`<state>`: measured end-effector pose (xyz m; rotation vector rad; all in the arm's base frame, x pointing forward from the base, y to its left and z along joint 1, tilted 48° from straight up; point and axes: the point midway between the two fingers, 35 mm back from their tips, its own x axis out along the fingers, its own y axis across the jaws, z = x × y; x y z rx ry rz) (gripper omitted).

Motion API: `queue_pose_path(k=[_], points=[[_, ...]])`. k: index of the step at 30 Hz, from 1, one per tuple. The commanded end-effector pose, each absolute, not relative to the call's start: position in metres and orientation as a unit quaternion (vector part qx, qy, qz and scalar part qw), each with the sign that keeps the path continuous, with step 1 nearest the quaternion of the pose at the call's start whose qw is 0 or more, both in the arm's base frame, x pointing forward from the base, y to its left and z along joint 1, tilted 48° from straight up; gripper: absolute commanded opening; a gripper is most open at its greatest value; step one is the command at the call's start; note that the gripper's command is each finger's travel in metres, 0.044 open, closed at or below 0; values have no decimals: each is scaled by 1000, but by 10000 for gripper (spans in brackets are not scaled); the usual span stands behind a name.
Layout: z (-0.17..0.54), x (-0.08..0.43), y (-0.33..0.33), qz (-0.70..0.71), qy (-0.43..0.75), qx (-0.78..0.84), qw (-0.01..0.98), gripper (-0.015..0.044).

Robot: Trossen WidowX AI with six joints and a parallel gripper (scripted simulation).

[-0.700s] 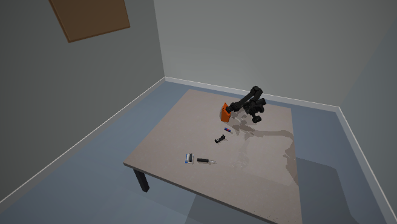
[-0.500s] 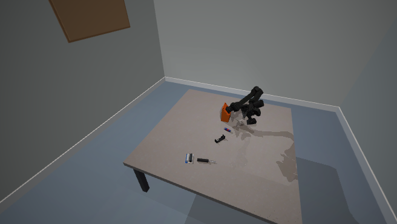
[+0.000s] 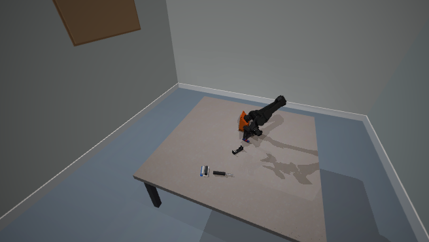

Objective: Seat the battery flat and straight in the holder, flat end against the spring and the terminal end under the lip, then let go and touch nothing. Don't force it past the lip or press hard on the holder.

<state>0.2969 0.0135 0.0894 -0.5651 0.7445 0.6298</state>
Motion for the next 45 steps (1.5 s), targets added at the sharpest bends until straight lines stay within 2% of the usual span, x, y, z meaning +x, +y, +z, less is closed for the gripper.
queue_pose_path(k=[1,8,45], points=[[35,241,32,471,392,-243,752,224],[22,184,57,621,347,-156,685,224],[-3,184,83,621,347,-156,685,224]])
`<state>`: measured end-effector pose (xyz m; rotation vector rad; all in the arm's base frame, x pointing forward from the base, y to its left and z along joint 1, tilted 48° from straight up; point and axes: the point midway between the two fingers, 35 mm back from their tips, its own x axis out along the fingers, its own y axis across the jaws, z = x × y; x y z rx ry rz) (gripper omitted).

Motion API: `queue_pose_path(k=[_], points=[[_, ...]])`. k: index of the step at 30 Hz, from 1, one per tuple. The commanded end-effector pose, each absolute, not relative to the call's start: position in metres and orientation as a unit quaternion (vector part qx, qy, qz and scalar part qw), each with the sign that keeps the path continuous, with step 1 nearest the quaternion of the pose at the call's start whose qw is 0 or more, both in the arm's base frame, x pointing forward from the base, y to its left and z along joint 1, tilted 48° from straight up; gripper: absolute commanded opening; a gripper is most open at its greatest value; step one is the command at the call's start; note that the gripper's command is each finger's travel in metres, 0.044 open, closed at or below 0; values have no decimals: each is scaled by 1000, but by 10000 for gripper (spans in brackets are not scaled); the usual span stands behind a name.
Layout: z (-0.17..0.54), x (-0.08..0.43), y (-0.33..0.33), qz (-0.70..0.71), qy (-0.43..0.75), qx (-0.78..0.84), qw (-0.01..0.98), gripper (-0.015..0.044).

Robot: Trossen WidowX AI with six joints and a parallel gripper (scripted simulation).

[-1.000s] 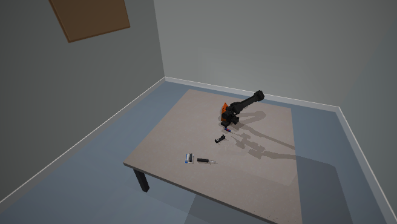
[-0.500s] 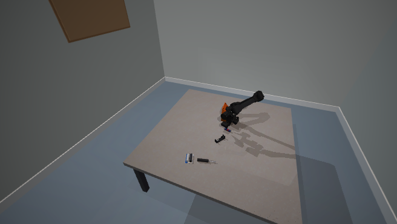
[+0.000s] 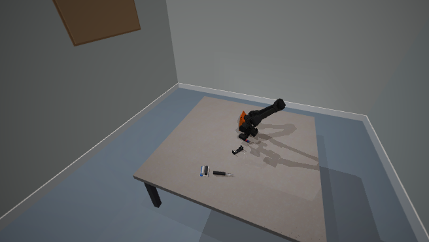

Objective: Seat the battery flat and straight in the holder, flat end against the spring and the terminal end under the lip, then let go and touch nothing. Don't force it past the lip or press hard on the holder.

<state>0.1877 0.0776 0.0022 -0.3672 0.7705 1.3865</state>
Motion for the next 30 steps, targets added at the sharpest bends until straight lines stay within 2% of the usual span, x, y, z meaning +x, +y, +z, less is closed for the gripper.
queue_pose_path(k=[1,11,15,23,30], points=[[-4,184,84,621,347,-156,685,224],[-11,182,95,622,346,-154,685,224],[-11,182,95,622,346,-154,685,119],[-11,182,95,622,346,-154,685,65],[-11,182,94,622,346,-154,685,62]])
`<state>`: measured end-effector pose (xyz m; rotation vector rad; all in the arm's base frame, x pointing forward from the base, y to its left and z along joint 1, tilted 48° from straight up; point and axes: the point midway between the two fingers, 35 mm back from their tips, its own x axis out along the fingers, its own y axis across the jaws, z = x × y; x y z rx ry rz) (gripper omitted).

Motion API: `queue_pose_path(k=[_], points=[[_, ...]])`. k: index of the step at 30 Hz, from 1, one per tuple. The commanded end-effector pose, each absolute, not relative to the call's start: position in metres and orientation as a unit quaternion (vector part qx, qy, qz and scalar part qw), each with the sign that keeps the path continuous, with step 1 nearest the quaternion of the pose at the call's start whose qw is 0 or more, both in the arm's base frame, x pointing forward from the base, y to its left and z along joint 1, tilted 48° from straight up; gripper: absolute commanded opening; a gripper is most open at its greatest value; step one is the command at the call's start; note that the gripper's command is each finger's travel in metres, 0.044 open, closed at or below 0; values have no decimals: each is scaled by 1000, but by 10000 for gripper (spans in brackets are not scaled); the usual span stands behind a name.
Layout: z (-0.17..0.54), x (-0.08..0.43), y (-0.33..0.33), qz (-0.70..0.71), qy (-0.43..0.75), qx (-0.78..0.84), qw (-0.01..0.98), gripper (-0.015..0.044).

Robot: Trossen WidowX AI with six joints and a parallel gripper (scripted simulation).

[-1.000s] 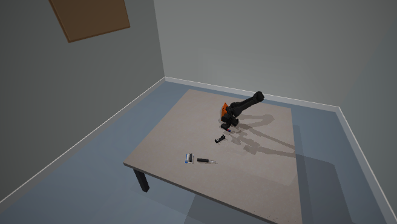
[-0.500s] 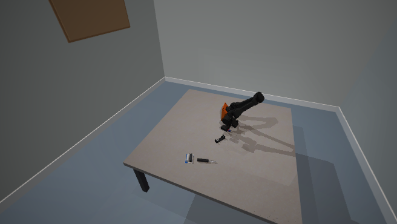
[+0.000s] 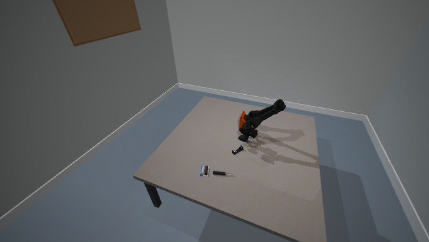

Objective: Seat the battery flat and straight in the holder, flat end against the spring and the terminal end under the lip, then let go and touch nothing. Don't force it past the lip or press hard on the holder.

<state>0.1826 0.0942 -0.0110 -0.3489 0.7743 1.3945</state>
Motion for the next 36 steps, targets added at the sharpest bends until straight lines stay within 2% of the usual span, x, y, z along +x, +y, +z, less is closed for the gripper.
queue_pose_path(k=[1,8,15,26,36], points=[[-9,183,91,622,346,-155,685,62],[19,184,60,622,347,-155,685,62],[22,186,56,616,356,-144,687,62],[26,230,43,502,503,40,702,62],[24,270,32,365,610,209,672,62]])
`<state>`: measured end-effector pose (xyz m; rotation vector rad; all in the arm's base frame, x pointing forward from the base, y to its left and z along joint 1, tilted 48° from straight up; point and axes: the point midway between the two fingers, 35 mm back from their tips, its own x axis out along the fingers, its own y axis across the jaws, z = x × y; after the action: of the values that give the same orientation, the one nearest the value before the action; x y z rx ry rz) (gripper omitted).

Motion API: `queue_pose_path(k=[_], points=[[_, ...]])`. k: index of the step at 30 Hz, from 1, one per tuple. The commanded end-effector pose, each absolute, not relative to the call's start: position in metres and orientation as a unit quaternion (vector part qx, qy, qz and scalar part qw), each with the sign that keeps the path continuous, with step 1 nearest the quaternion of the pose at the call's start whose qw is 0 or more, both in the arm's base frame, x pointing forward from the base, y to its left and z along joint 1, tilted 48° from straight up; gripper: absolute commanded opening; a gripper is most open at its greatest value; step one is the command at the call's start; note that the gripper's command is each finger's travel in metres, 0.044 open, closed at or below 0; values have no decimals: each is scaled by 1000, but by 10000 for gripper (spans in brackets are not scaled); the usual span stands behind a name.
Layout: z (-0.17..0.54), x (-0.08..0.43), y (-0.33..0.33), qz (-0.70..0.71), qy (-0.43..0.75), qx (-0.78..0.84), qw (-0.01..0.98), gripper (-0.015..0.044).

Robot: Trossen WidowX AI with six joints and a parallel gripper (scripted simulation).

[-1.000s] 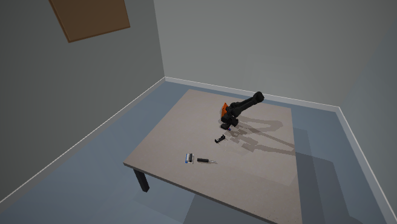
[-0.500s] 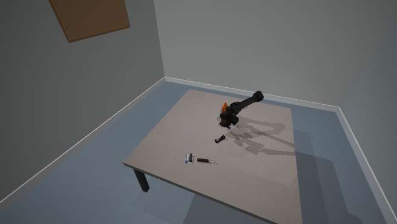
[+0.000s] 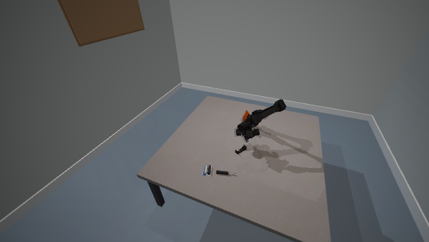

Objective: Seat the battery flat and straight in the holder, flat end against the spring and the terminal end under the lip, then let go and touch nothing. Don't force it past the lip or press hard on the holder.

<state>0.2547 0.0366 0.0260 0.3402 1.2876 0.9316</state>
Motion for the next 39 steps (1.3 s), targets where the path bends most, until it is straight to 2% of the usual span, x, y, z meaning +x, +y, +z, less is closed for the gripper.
queue_pose_path(k=[1,17,26,39], points=[[24,274,31,350,619,225,667,62],[14,331,15,99,702,455,538,62],[14,331,17,102,705,454,535,62],[-5,325,42,147,757,437,463,62]])
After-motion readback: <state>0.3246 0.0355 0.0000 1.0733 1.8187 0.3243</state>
